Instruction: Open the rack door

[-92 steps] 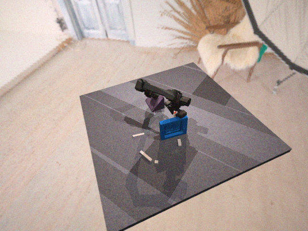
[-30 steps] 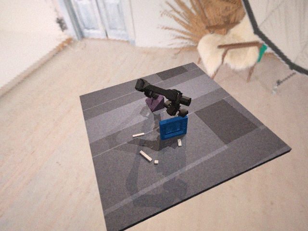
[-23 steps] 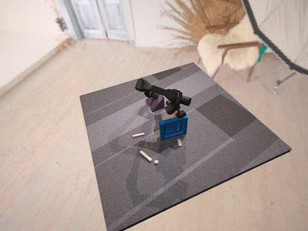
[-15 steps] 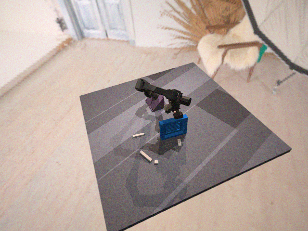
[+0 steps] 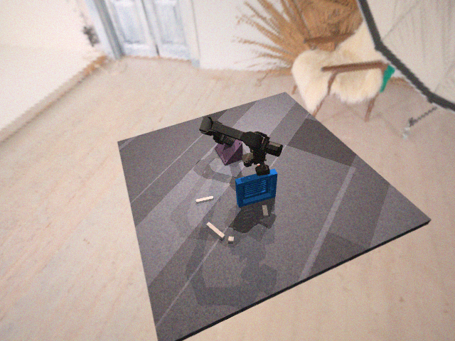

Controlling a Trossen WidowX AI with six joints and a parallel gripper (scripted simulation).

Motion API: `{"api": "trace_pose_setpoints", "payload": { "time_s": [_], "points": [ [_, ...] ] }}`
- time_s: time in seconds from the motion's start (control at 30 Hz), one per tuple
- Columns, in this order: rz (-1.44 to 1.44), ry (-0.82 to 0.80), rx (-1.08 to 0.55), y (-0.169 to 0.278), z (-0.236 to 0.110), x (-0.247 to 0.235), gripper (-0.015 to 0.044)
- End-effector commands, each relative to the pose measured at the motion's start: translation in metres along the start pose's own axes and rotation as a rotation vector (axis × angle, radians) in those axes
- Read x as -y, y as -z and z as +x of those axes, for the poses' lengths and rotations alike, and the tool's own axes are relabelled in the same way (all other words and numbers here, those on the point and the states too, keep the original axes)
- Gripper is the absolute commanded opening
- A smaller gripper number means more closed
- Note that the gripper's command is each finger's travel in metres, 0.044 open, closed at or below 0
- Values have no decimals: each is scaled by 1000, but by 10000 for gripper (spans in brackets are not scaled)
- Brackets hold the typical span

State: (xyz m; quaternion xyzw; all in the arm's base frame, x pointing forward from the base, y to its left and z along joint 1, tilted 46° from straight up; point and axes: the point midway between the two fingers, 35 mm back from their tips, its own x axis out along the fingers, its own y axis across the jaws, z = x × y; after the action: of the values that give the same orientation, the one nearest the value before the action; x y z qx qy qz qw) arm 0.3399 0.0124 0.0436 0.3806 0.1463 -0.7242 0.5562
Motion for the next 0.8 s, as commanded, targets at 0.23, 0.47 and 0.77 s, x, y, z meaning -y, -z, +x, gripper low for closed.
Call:
{"api": "trace_pose_setpoints", "payload": {
  "time_s": [0.23, 0.47, 0.77],
  "points": [
    [22, -4, 8, -3, 3, -4, 226],
    [22, -4, 8, -3, 3, -4, 179],
    [22, -4, 8, -3, 3, -4, 119]
  ]
}}
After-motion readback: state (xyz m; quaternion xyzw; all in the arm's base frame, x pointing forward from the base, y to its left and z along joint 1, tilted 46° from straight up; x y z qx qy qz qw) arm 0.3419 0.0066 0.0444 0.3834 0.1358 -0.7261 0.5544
